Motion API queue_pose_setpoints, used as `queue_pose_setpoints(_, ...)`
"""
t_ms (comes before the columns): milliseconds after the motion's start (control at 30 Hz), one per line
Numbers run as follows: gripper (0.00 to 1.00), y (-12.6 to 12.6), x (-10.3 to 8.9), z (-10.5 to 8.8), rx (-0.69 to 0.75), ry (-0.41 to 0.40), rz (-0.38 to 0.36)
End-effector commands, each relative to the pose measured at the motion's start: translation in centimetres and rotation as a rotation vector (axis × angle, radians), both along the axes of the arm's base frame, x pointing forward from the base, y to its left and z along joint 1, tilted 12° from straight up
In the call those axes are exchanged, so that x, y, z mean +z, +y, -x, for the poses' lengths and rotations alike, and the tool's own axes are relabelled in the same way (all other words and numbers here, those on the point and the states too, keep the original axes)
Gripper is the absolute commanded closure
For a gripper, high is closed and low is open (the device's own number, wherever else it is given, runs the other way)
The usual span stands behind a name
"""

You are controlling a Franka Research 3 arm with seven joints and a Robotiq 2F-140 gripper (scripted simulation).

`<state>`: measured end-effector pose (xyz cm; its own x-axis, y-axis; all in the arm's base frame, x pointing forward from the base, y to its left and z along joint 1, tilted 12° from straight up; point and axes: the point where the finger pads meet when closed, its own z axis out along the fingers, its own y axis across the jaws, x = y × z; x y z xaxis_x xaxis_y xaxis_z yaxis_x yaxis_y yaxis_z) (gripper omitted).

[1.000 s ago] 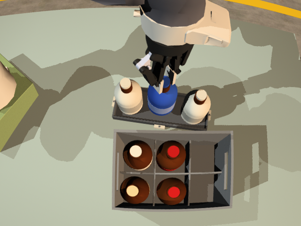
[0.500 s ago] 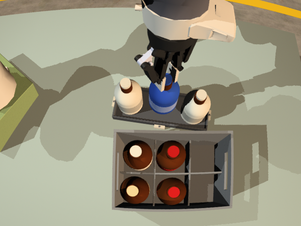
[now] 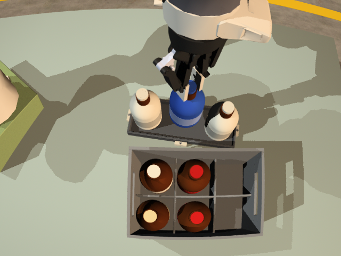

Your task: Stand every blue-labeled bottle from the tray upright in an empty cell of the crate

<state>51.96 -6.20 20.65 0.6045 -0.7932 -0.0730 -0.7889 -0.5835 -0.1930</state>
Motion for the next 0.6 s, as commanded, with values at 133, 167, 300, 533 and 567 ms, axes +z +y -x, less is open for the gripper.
queue_pose_setpoints(133, 1.0, -0.47, 0.96, -0.15, 0.003, -0.007, 0.006)
queue_pose_setpoints(167, 1.0, -0.48, 1.0, -0.15, 0.003, -0.007, 0.006)
queue_pose_setpoints(300, 1.0, -0.51, 1.14, -0.15, 0.003, -0.007, 0.006)
queue_pose_setpoints(533, 1.0, -0.53, 1.23, -0.16, 0.003, -0.007, 0.006)
queue_pose_setpoints(567, 1.0, -0.53, 1.23, -0.16, 0.003, -0.007, 0.006)
